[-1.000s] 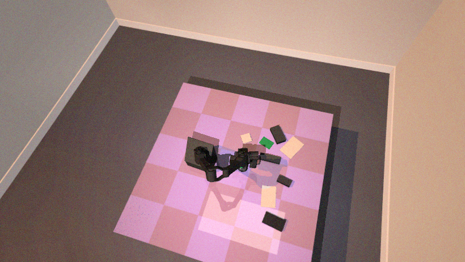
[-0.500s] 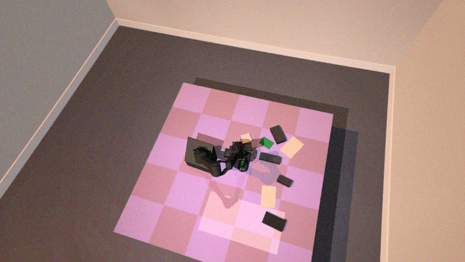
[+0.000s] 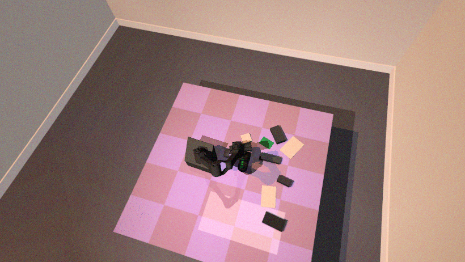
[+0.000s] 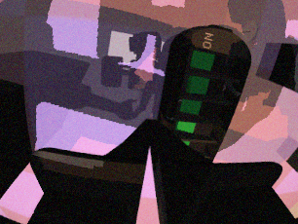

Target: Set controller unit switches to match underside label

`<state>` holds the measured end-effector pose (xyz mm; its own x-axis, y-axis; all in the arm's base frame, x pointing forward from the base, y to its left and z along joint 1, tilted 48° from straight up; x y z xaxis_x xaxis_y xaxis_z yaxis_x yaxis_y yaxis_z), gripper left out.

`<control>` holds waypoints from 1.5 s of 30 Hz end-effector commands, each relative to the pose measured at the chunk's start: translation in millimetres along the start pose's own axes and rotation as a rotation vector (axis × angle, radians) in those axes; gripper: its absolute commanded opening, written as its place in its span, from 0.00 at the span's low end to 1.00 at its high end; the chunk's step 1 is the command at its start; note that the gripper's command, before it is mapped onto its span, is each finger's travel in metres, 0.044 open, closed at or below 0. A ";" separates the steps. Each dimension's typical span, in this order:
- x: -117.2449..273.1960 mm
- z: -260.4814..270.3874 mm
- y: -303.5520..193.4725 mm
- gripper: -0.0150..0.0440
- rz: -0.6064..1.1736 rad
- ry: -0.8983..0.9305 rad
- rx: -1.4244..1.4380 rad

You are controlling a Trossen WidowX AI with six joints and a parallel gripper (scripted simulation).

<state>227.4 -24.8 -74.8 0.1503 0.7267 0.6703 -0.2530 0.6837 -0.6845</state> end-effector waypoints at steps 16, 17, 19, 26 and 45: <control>50.8 0.1 0.0 0.65 -0.002 -0.001 0.000; 50.7 -0.1 0.0 0.70 -0.002 -0.001 0.000; 50.6 -0.5 0.1 0.79 -0.002 -0.001 0.000; 50.6 -0.5 0.1 0.48 -0.002 -0.001 0.000; 50.4 -0.5 0.0 0.39 0.001 -0.003 0.004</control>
<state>235.5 11.9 -41.1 0.1472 0.7267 0.6709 -0.2566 0.6832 -0.6837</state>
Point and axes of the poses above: the point midway between the two fingers, 35 mm back from their tips, its own x axis back along the fingers, its own z axis across the jaws, y = z × x, the point moved 7 cm from there along x, back along the fingers, and after that the axes turned 15 degrees about x, right-handed, at the moved point
